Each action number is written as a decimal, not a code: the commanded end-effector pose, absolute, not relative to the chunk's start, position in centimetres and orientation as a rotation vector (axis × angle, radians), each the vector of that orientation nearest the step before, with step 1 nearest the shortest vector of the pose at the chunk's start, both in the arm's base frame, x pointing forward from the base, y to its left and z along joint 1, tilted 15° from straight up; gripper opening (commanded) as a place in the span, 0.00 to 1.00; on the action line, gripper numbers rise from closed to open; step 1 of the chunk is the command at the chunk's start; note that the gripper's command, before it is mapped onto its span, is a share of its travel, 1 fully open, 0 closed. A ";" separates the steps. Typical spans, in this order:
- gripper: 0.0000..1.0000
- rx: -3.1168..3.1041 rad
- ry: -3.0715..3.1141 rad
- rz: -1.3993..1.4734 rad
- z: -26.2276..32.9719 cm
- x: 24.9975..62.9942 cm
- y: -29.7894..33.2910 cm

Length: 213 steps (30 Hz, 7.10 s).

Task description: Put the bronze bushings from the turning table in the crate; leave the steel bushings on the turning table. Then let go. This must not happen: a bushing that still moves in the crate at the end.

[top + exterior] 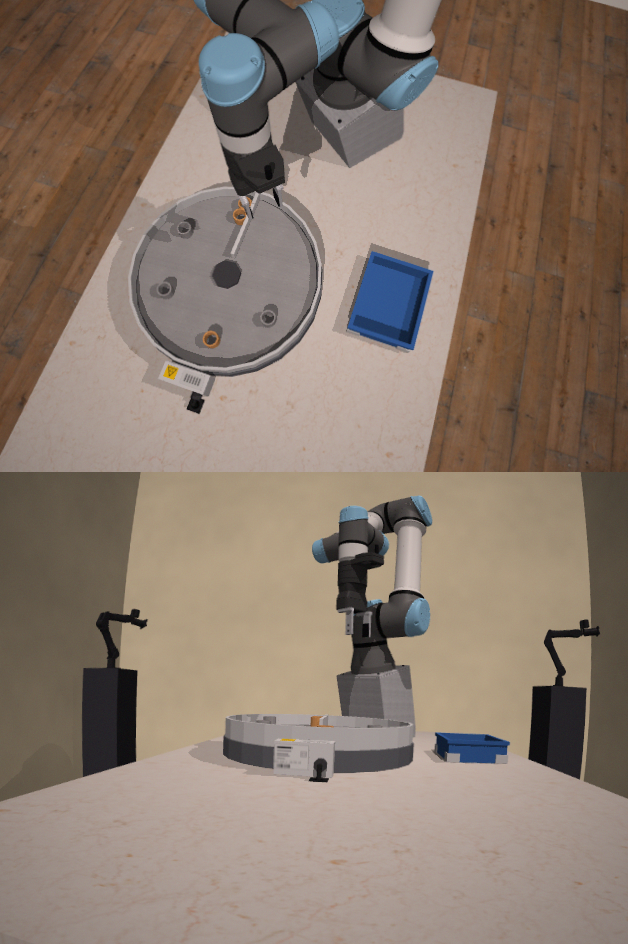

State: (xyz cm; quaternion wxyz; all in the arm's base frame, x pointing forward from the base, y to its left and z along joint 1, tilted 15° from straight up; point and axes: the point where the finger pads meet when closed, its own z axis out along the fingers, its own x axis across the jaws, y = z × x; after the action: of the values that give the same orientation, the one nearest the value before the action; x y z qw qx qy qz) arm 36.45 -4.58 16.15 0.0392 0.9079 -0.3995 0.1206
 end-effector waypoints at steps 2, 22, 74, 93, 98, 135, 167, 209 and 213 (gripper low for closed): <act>1.00 2.786 -1.222 0.375 16.1 36.5 -4.8; 1.00 2.782 -1.225 0.376 12.0 34.9 -10.3; 1.00 2.778 -1.229 0.375 7.3 33.1 -16.6; 1.00 2.778 -1.229 0.375 7.3 33.1 -16.6; 1.00 2.778 -1.229 0.375 7.3 33.1 -16.6; 1.00 2.778 -1.229 0.375 7.3 33.1 -16.6; 1.00 2.778 -1.229 0.375 7.3 33.1 -16.6; 1.00 2.778 -1.229 0.375 7.3 33.1 -16.6; 1.00 2.778 -1.229 0.375 7.3 33.1 -16.6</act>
State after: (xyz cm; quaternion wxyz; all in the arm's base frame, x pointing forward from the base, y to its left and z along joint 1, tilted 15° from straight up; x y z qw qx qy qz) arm 33.09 -16.60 7.28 0.0400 0.9069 -0.4013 0.1220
